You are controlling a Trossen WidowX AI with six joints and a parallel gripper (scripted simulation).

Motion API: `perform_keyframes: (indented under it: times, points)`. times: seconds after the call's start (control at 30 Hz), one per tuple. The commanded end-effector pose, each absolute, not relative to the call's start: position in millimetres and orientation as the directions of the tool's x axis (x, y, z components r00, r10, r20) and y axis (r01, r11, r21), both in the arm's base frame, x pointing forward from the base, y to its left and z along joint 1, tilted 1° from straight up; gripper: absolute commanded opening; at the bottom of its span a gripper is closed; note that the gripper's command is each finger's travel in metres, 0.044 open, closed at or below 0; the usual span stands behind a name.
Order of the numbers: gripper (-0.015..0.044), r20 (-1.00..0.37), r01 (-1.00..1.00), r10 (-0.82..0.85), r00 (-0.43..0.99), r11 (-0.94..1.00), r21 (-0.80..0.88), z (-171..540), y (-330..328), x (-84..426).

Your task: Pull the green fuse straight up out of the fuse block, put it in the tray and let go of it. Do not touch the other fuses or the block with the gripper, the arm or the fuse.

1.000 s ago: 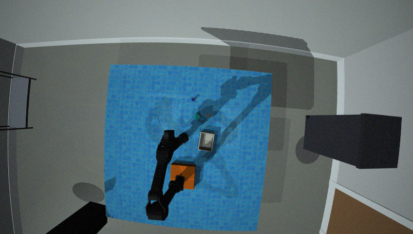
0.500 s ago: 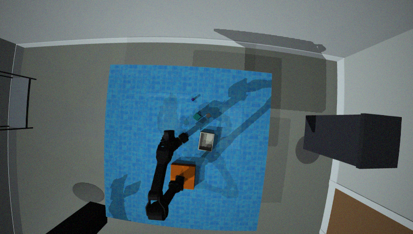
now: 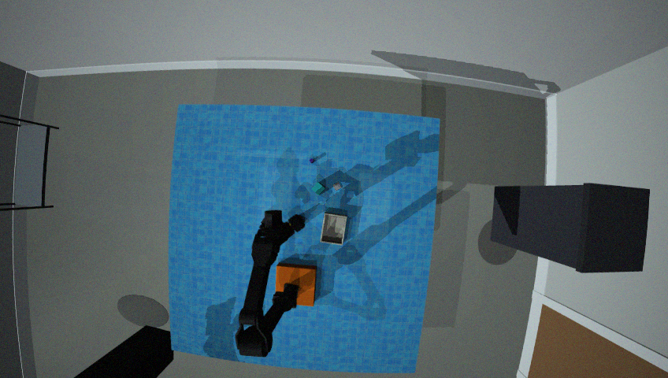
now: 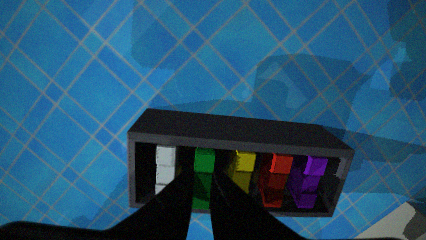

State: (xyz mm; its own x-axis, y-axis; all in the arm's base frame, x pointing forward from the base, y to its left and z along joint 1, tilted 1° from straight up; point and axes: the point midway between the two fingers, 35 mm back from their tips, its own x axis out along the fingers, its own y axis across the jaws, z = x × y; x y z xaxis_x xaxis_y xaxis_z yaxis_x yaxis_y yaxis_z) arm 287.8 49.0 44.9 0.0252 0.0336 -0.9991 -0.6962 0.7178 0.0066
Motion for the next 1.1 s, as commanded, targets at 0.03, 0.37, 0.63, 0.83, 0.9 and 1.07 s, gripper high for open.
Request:
perform_keyframes:
  times: [0.03,0.37,0.63,0.83,0.9,1.07]
  points:
    - [0.0000,-0.999,-0.696,0.033,0.026,0.718,0.005,48.6,48.9,288.2]
    - [0.0000,-0.999,-0.695,0.032,0.027,0.719,0.005,53.5,48.7,288.2]
    - [0.0000,-0.999,-0.695,0.032,0.027,0.719,0.004,57.4,48.5,288.2]
    - [0.0000,-0.999,-0.695,0.031,0.027,0.719,0.004,60.4,48.4,288.1]
    - [0.0000,-0.999,-0.695,0.031,0.027,0.719,0.004,61.4,48.4,288.1]
    - [0.0000,-0.999,-0.695,0.031,0.027,0.719,0.003,63.9,48.3,288.0]
